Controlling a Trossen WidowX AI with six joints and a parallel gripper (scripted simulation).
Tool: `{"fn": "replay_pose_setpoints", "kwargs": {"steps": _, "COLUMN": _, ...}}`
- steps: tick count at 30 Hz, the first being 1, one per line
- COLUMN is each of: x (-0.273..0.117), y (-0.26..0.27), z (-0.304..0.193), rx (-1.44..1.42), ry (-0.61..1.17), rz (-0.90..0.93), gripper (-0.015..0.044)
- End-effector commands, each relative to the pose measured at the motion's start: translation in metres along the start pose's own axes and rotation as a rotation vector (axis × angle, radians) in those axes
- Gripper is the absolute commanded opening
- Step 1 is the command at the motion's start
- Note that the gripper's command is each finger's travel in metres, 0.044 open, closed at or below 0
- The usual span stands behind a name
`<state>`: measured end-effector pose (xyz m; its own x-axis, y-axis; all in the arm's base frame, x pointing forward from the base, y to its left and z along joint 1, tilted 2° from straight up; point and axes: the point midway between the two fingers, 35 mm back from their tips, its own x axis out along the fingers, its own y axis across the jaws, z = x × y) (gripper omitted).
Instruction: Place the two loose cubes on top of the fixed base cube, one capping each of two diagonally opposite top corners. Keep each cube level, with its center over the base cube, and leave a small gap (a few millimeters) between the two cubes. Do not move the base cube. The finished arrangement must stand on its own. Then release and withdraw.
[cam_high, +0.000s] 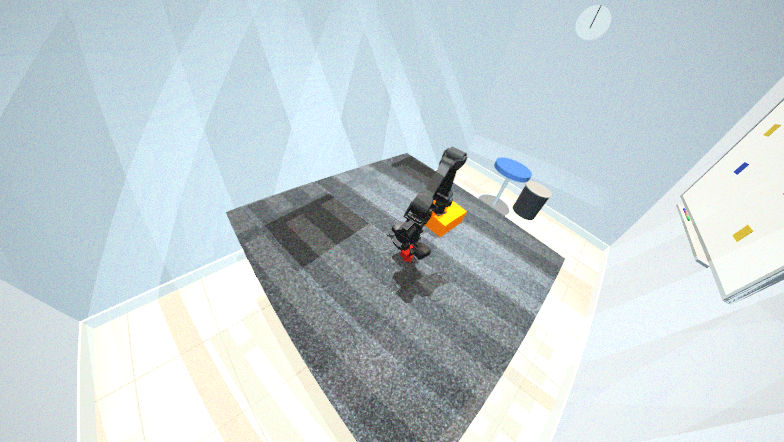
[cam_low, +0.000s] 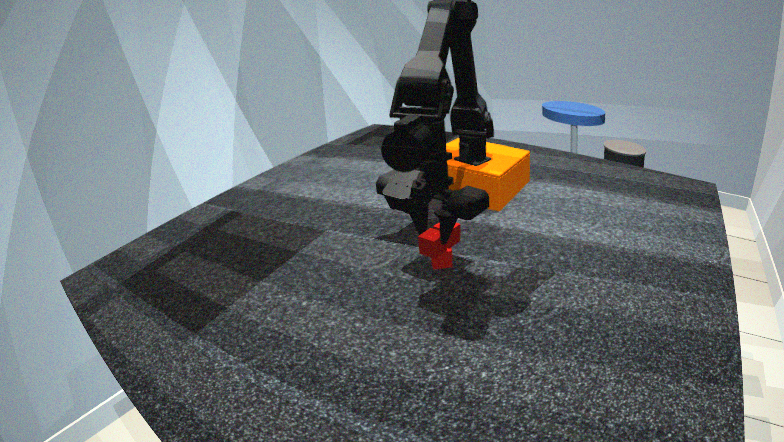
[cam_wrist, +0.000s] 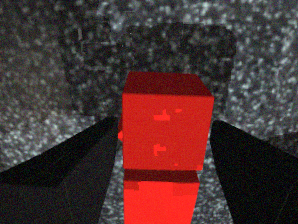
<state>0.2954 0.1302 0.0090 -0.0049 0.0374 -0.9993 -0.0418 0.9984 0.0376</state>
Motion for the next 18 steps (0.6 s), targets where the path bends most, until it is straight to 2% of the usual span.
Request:
{"fn": "replay_pose_setpoints", "kwargs": {"steps": 1, "x": -0.008, "y": 0.001, "z": 0.002, "rx": 0.000, "ry": -0.009, "rz": 0.003, "gripper": 0.0205}}
{"fn": "replay_pose_setpoints", "kwargs": {"steps": 18, "x": -0.026, "y": 0.001, "z": 0.002, "rx": 0.000, "ry": -0.009, "rz": 0.003, "gripper": 0.0205}}
